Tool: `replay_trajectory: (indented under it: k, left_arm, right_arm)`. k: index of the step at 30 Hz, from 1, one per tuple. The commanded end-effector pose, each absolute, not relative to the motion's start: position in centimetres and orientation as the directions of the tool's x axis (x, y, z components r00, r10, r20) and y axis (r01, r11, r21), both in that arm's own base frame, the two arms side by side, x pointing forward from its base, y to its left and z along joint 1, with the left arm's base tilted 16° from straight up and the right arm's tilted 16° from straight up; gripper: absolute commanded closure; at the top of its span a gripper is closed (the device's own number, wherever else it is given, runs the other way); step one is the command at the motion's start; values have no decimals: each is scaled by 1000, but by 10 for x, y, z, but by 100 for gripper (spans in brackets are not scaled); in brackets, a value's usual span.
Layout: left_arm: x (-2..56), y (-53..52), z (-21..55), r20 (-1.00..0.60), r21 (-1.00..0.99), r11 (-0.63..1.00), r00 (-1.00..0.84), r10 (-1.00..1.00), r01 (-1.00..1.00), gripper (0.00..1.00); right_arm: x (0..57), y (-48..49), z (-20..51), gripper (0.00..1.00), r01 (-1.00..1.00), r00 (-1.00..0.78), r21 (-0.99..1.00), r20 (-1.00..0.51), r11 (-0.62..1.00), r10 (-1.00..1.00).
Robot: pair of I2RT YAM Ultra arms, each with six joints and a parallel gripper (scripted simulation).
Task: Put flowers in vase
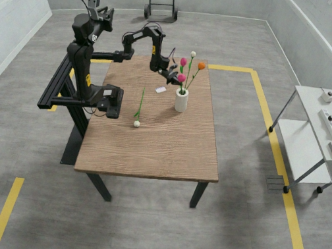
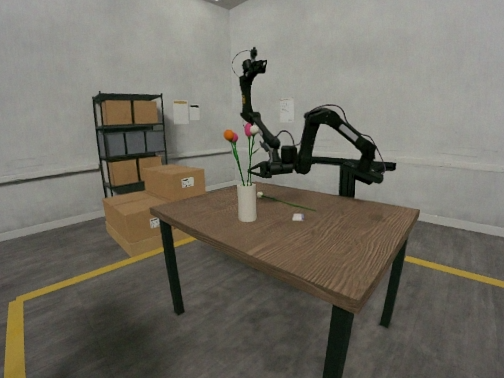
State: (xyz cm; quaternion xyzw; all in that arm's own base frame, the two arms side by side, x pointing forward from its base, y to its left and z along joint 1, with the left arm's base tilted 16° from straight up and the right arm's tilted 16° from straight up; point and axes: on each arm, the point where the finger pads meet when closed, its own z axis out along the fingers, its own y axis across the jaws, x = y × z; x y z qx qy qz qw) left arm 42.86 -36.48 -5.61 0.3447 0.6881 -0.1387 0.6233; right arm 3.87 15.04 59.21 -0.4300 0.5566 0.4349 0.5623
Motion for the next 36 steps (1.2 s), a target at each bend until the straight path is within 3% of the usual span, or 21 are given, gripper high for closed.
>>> replay_trajectory:
  k: [1, 14, 22, 24, 34, 36]
  left_arm:
    - [438, -383, -11, -968, 241, 726, 104, 230, 644, 100]
    - [434, -383, -13, -967, 241, 723, 98, 235, 647, 100]
    - [433, -382, -16, -967, 241, 722, 94, 238, 649, 73]
    - [433, -382, -16, -967, 241, 722, 94, 238, 649, 73]
    - [430, -379, -37, -963, 240, 716, 70, 259, 655, 40]
    - [430, -380, -33, -964, 239, 718, 75, 253, 654, 40]
  right_arm:
    - [41, 157, 591, 70, -966, -6, 3, -1000, 257, -9]
    - [41, 157, 591, 70, -966, -6, 3, -1000, 257, -9]
    - [41, 157, 591, 70, -966, -6, 3, -1000, 257, -9]
    - [41, 157, 591, 70, -966, -6, 3, -1000, 257, -9]
    - [41, 157, 591, 70, -966, -6, 3, -1000, 257, -9]
    - [41, 157, 591, 70, -966, -6, 3, -1000, 257, -9]
